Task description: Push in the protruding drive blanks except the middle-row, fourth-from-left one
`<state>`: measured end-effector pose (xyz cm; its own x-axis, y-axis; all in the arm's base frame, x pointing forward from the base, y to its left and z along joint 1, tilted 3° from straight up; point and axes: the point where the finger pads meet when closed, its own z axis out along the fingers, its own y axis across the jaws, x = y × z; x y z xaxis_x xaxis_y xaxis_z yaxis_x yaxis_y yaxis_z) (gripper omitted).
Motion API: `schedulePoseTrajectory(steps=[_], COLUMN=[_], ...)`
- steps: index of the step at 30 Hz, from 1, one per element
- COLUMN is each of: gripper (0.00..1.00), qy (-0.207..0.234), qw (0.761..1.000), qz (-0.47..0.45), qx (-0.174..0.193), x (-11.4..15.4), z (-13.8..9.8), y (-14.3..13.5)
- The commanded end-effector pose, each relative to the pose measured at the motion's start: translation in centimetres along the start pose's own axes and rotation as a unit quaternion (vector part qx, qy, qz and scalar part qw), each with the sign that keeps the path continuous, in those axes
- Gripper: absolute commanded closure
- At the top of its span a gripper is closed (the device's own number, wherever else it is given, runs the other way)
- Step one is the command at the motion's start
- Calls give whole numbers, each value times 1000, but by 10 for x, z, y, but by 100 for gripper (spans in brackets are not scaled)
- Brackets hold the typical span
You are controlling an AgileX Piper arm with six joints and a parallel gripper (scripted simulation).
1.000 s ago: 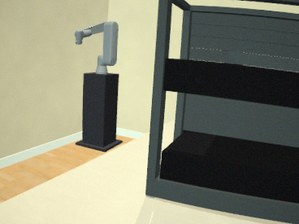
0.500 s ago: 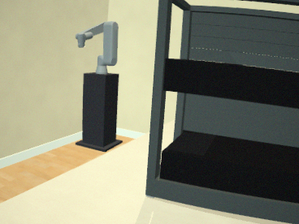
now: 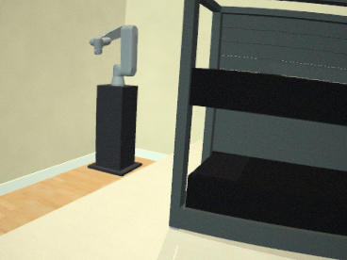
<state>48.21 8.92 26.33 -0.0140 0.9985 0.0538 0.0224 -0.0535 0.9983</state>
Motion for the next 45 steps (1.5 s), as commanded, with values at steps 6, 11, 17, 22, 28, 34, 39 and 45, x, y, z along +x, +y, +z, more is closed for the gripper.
schedulePoseTrajectory(steps=[6, 11, 17, 22, 28, 34, 39, 45], gripper=[100, 100, 100, 100, 100, 100, 100, 100], qy=[0, 0, 0, 0, 0, 0, 0, 0], qw=[1000, 1000, 1000, 1000, 1000, 1000, 1000, 1000], qz=[0, 0, 0, 0, 0, 0, 0, 0], qx=[1, 1, 1, 1, 1, 1, 1, 1], x=[0, 0, 0, 0, 0, 0, 0, 0], z=[2, 3, 5, 5, 6, 8, 8, 10], y=[-1, -1, -1, -1, -1, -2, -2, -2])
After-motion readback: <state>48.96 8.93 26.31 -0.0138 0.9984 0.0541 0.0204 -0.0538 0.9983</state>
